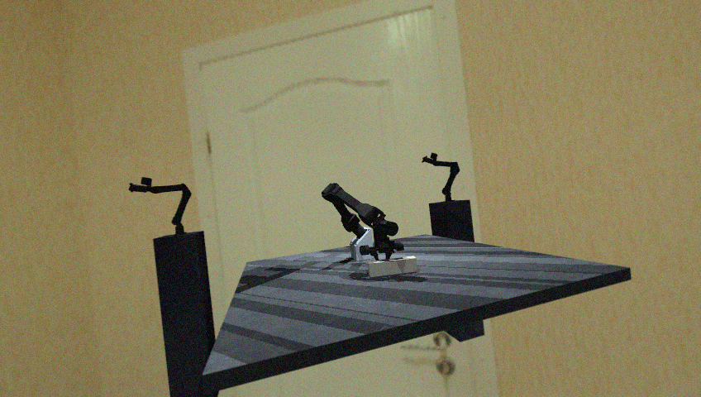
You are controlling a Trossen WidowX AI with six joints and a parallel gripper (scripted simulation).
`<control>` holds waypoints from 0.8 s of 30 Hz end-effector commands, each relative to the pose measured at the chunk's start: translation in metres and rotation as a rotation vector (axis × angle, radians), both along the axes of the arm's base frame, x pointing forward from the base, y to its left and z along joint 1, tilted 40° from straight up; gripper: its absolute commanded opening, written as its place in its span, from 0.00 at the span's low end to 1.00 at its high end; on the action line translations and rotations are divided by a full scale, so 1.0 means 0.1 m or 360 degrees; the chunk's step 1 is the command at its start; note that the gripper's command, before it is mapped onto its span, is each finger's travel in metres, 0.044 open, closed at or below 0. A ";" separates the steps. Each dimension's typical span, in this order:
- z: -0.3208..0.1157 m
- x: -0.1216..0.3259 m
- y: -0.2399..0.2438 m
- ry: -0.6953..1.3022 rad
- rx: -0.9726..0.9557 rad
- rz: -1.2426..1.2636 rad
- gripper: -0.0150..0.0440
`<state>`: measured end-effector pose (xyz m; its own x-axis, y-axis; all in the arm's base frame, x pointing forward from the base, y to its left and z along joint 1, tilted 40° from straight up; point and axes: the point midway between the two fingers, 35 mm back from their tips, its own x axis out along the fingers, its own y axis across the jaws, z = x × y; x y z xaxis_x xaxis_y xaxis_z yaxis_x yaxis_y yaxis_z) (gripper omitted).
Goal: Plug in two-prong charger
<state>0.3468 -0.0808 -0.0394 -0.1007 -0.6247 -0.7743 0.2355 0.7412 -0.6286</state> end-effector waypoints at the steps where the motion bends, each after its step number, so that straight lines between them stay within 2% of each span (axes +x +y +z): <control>1: 0.03 0.07 -0.01 -0.0045 -0.0008 0.0008 0.25; 18: 0.00 0.00 0.00 0.0001 0.0001 0.0001 0.25; 24: 0.00 0.00 0.00 0.0001 0.0001 0.0001 0.52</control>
